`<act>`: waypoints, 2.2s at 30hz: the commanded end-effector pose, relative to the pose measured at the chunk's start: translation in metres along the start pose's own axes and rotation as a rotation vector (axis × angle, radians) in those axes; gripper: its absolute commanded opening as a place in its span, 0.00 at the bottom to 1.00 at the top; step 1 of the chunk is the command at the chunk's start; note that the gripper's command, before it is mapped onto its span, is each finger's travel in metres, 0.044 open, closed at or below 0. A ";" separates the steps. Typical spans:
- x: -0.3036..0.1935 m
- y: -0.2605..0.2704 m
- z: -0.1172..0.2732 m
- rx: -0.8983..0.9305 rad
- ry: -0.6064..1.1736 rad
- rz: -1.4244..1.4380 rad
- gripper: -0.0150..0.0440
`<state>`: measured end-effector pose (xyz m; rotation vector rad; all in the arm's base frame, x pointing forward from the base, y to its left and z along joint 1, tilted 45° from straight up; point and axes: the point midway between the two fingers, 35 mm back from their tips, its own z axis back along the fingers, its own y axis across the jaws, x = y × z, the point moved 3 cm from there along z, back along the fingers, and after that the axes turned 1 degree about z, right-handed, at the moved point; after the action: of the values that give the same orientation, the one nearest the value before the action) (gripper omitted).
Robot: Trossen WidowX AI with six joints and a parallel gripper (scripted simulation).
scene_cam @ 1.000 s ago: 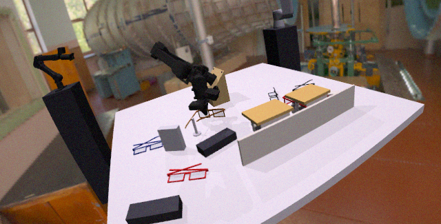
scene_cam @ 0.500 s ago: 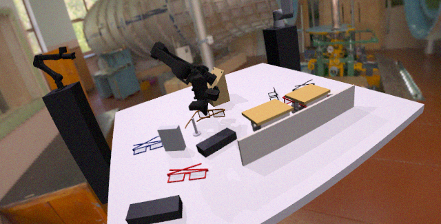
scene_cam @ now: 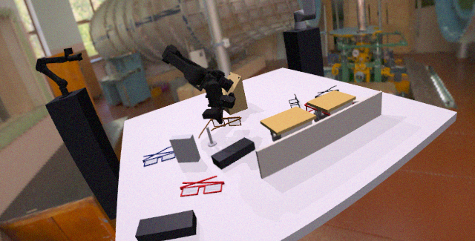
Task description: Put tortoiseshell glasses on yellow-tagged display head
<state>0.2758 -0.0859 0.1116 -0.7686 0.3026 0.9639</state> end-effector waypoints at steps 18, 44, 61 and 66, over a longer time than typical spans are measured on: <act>-0.007 -0.002 0.059 -0.004 -0.007 -0.074 0.25; -0.021 -0.023 0.059 -0.002 -0.009 -1.030 0.25; -0.021 -0.025 0.003 -0.005 -0.008 -1.055 0.25; -0.022 -0.024 -0.001 -0.005 -0.008 -1.055 0.25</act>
<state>0.2838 -0.1076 0.1391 -0.7884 -0.1349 -0.0396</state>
